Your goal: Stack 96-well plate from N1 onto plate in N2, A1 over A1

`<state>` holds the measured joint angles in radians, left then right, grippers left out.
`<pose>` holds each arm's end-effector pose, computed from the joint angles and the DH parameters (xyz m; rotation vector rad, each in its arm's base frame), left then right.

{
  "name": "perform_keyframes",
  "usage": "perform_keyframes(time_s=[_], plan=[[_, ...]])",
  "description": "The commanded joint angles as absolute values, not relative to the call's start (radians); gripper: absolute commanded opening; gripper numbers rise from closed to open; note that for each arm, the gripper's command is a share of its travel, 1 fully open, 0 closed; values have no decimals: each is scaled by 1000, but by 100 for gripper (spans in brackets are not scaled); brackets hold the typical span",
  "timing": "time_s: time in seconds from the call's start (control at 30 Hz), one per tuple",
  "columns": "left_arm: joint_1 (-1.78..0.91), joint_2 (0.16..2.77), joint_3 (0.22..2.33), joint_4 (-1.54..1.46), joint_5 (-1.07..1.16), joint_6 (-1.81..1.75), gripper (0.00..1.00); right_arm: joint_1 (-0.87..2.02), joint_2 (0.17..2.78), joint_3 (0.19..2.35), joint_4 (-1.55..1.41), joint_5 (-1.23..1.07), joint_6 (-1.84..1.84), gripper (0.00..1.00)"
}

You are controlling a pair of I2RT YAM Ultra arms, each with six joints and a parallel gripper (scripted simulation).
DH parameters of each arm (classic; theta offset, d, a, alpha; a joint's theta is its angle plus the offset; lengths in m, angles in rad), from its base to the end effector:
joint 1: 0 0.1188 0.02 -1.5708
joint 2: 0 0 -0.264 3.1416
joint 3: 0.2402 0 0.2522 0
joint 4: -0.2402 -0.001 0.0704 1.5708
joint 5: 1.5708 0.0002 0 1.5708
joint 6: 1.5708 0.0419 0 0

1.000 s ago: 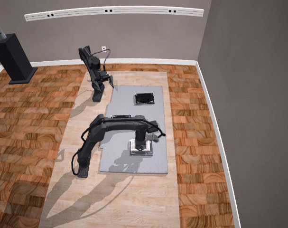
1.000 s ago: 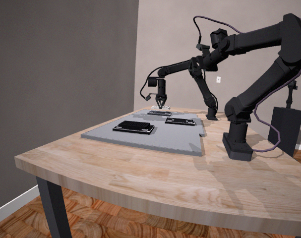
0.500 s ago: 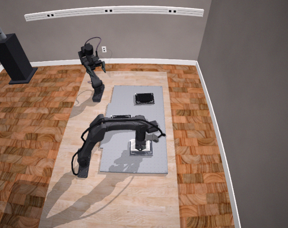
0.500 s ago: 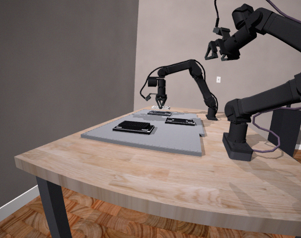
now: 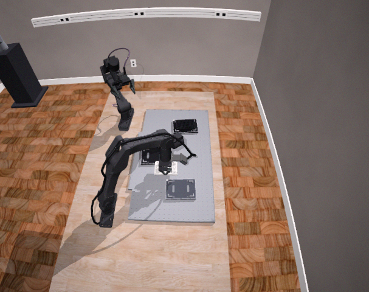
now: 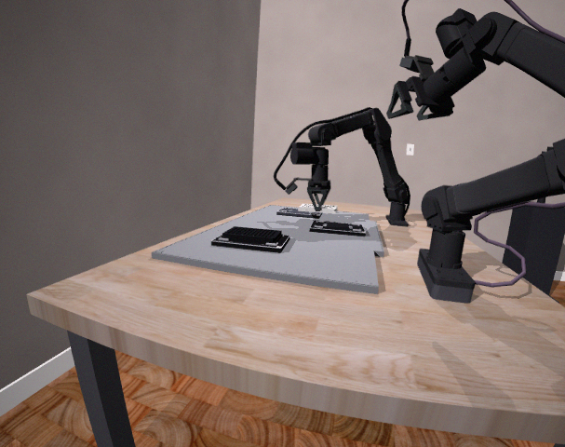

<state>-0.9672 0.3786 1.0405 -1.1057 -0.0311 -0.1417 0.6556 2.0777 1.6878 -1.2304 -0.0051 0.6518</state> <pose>0.0203 -0.0253 0.3659 0.8155 1.9133 -0.6643 0.3098 0.2398 0.1998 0.0057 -3.0989 0.0404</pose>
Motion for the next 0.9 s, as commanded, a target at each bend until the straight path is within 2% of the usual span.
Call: perform_keyframes(time_s=[0.0,0.17,0.37,0.87], plan=[[-977,358,1074,-1113,-47,-154,100,762,2035,1711,-1237,-5,819,80],[-981,358,1074,-1113,-50,-156,100,921,2088,1778,-1254,0,941,80],[-984,358,1074,-1113,-53,-157,100,983,2141,1857,-1299,-10,928,80],[-998,368,1064,-1114,-55,-153,100,989,2159,1902,-1299,-10,928,80]])
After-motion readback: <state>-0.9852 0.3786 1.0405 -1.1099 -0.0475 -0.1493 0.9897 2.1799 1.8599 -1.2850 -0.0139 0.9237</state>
